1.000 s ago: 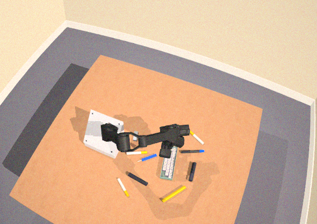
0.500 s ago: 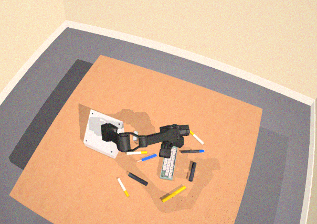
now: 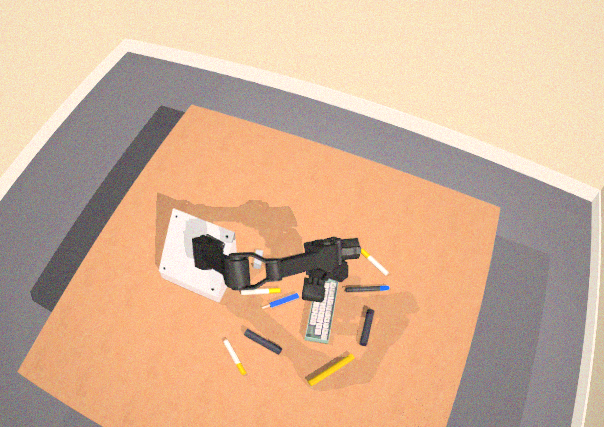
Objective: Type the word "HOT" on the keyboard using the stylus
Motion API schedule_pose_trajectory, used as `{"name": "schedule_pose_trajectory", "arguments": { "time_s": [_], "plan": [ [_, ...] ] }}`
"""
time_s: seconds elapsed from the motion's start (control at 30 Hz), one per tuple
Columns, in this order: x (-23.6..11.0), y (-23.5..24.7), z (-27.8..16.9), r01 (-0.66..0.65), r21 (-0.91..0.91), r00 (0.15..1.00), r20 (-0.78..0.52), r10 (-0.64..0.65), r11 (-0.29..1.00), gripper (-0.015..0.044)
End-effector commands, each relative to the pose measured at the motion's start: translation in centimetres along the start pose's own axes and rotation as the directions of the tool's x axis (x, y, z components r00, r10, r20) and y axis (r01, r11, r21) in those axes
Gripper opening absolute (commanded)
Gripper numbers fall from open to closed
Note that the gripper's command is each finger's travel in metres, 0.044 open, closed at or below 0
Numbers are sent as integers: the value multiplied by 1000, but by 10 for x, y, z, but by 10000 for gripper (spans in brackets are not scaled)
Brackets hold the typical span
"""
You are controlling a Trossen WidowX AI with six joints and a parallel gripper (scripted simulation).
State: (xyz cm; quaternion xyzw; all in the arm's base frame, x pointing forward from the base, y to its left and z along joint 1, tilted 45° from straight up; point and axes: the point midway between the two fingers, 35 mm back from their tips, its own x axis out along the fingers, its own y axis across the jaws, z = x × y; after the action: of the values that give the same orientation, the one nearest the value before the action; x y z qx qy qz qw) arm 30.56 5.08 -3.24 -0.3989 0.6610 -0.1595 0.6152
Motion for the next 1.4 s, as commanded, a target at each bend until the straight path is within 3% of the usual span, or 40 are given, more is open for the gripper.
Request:
{"name": "schedule_pose_trajectory", "arguments": {
  "time_s": [0.0, 0.1, 0.17, 1.37],
  "plan": [
    [22, -4, -37, 46, -230, 977, -194, -93, 972, 150],
    [33, -15, -70, 21, -463, 910, -358, -208, 886, 150],
    [35, -18, -78, 4, -512, 890, -390, -237, 859, 150],
    [55, -18, -78, 5, -512, 889, -390, -238, 859, 150]
  ]
}}
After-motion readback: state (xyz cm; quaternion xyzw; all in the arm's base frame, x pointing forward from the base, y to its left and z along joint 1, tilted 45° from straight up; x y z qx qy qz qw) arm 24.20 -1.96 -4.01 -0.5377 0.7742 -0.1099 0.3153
